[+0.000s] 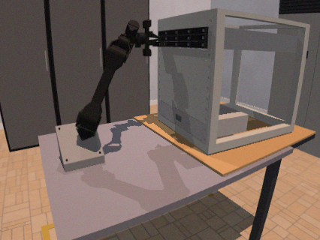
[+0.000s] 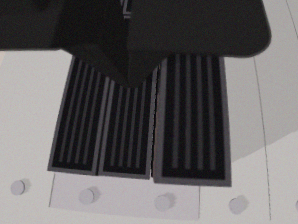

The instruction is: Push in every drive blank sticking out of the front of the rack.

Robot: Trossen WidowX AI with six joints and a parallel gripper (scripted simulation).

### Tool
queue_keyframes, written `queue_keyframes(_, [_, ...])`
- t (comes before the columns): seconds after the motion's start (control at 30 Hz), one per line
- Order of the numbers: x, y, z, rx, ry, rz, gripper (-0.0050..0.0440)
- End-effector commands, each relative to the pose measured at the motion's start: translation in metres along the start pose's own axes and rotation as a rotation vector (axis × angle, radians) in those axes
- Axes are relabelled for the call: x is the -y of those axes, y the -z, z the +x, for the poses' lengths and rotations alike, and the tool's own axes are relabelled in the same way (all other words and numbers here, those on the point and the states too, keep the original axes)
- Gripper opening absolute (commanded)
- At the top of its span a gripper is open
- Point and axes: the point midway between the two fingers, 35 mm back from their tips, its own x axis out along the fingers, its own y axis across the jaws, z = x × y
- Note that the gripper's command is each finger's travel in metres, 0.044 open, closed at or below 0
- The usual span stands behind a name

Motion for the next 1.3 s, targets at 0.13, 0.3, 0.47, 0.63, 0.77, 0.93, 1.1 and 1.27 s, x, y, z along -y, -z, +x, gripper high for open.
queue_keyframes(0.13, [0.0076,0.0042,0.0034,-0.007,0.010,0.020,-0.0050])
queue_keyframes(0.3, [0.0076,0.0042,0.0046,-0.007,0.010,0.020,-0.0050])
queue_keyframes(0.47, [0.0076,0.0042,0.0046,-0.007,0.010,0.020,-0.0050])
queue_keyframes(0.63, [0.0076,0.0042,0.0052,-0.007,0.010,0.020,-0.0050])
queue_keyframes(0.77, [0.0077,0.0043,0.0074,-0.007,0.010,0.020,-0.0050])
queue_keyframes(0.93, [0.0077,0.0043,0.0076,-0.007,0.010,0.020,-0.0050])
queue_keyframes(1.1, [0.0077,0.0043,0.0076,-0.007,0.010,0.020,-0.0050])
queue_keyframes(1.27, [0.0077,0.0043,0.0076,-0.007,0.010,0.020,-0.0050])
